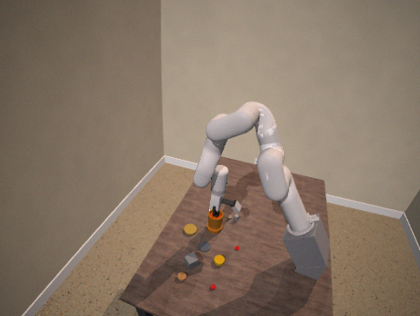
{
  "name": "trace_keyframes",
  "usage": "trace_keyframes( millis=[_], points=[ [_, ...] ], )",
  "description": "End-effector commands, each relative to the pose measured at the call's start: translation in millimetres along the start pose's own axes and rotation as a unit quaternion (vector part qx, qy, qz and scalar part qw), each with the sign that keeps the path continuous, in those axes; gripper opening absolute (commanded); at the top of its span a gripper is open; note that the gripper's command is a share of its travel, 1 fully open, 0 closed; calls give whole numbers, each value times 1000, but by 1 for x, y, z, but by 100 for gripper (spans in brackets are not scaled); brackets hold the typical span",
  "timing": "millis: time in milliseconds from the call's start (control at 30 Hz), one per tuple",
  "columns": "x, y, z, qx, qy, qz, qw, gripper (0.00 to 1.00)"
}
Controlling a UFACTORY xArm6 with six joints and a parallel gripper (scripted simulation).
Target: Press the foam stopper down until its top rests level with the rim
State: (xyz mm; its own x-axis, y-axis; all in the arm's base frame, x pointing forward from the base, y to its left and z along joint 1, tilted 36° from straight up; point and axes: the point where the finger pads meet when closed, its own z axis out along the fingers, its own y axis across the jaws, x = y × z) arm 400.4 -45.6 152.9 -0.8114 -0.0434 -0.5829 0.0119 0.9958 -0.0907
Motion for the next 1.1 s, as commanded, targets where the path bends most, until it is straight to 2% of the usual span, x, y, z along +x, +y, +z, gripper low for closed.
trace_keyframes(
  millis=[0,267,833,1067],
  points=[
    [-1,0,-1,0,-1,0,1000,0],
    [-1,0,-10,0,-1,0,1000,0],
    [-1,0,-54,0,-1,0,1000,0],
    [-1,0,-61,0,-1,0,1000,0]
  ],
)
